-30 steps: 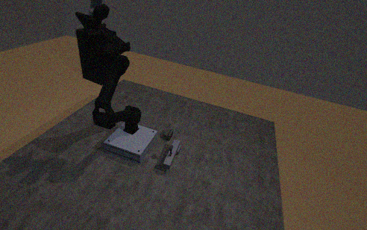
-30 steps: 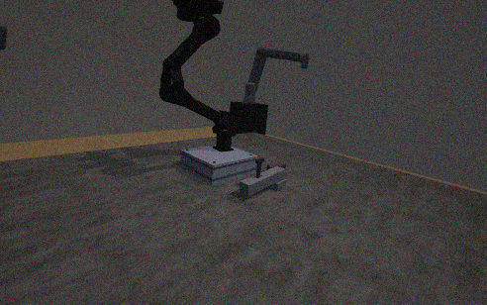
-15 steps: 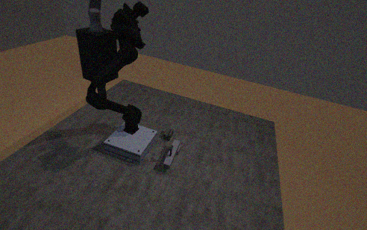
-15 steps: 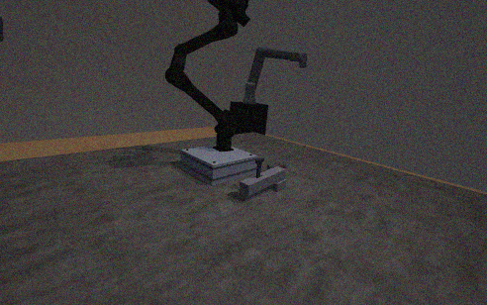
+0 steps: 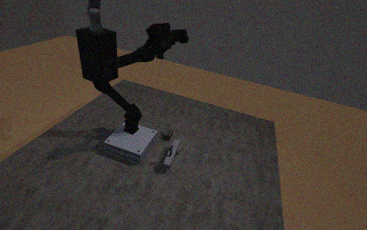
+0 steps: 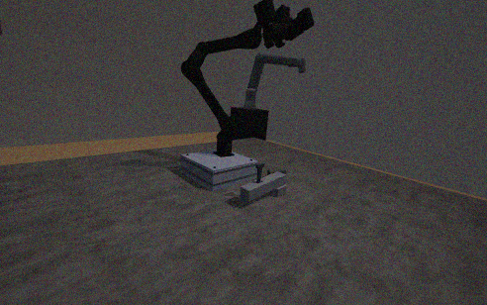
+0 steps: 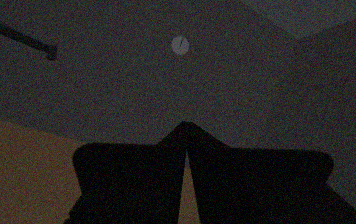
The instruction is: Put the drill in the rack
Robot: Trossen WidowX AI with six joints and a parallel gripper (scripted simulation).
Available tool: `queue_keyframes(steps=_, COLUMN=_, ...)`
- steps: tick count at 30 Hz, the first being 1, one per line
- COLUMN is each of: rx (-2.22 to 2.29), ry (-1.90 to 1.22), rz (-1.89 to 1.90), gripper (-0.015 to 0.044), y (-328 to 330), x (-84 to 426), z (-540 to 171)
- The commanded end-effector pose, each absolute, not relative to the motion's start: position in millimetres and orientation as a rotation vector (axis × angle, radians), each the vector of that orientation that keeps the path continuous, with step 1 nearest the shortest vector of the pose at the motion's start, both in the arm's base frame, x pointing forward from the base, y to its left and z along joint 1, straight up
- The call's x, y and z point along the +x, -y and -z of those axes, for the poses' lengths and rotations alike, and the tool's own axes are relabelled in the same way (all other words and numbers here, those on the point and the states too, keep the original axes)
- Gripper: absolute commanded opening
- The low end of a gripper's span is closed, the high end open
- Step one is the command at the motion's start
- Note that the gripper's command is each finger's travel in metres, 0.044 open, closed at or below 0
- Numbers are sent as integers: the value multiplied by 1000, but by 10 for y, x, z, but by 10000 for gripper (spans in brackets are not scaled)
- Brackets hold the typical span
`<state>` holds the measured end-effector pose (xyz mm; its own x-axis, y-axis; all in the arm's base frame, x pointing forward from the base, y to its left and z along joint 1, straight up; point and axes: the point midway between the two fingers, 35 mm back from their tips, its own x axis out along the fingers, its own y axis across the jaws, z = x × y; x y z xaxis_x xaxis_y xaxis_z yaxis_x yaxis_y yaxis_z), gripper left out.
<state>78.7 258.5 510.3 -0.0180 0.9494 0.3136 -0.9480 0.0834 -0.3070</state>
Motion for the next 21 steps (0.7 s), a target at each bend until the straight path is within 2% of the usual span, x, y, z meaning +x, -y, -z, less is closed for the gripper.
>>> queue_keyframes(steps=1, rx=-78, ry=282, rz=-1347, gripper=0, y=-2727, x=1436, z=-4672)
queue_keyframes(steps=12, rx=-191, ry=-248, rz=-926, gripper=0, y=-2300, x=2806, z=-3449)
queue_keyframes(steps=21, rx=-238, ry=-699, rz=-593, gripper=0, y=-1377, x=3383, z=-2377)
